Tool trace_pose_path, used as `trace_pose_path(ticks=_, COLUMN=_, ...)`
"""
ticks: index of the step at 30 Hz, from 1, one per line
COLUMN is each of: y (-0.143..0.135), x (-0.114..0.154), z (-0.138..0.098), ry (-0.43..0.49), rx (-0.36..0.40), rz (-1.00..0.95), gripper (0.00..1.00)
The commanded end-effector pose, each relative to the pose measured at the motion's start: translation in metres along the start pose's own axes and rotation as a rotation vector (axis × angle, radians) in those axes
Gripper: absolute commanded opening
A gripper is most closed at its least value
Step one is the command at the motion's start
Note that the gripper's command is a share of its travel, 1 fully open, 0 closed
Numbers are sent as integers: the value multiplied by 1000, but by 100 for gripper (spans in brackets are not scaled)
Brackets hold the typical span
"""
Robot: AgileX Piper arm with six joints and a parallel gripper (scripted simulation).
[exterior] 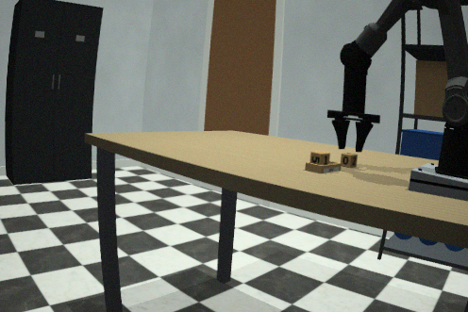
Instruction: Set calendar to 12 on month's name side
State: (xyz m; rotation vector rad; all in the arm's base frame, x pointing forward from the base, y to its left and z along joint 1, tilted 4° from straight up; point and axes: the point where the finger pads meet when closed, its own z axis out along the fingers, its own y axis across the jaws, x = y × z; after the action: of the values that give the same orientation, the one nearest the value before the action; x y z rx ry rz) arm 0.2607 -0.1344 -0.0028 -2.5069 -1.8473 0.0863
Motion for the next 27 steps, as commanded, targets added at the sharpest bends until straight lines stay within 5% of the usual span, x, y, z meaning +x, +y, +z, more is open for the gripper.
trace_pose_path(ticks=1, y=-1, x=0, z=0, ry=-1, rx=0, rz=0, gripper=64)
trace_pose_path(ticks=27, y=-1, x=0, z=18, ry=0, rx=3, rz=0, gripper=64)
